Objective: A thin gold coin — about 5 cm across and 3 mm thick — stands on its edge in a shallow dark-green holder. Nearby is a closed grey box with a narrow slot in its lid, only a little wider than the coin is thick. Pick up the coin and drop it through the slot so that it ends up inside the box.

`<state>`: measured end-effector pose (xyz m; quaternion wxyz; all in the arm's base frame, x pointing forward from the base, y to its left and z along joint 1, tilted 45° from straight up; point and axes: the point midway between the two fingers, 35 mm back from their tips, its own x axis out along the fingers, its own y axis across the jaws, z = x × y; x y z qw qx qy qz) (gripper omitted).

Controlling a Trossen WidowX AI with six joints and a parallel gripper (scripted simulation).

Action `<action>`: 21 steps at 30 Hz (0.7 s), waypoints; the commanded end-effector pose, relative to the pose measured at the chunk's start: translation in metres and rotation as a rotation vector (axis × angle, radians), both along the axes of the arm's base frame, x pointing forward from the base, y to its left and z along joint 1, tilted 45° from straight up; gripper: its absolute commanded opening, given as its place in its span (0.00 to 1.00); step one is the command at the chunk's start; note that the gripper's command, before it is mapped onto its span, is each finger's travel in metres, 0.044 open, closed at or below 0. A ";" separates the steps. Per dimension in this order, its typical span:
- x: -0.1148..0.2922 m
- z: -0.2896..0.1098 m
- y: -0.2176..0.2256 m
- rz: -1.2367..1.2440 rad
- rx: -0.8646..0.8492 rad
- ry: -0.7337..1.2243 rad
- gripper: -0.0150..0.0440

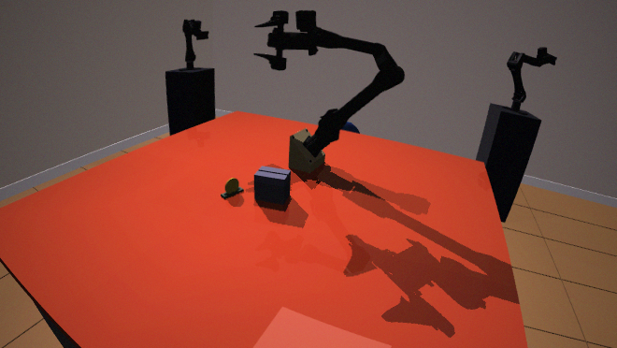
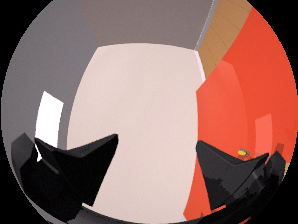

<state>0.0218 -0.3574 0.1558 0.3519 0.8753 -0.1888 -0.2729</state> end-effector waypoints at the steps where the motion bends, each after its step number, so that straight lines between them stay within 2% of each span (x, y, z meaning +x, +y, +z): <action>1: 0.002 -0.001 -0.001 0.011 -0.002 0.008 0.89; 9: 0.109 -0.060 0.004 0.573 -0.146 0.321 0.53; 21: 0.203 -0.114 0.061 1.275 -0.372 0.479 0.53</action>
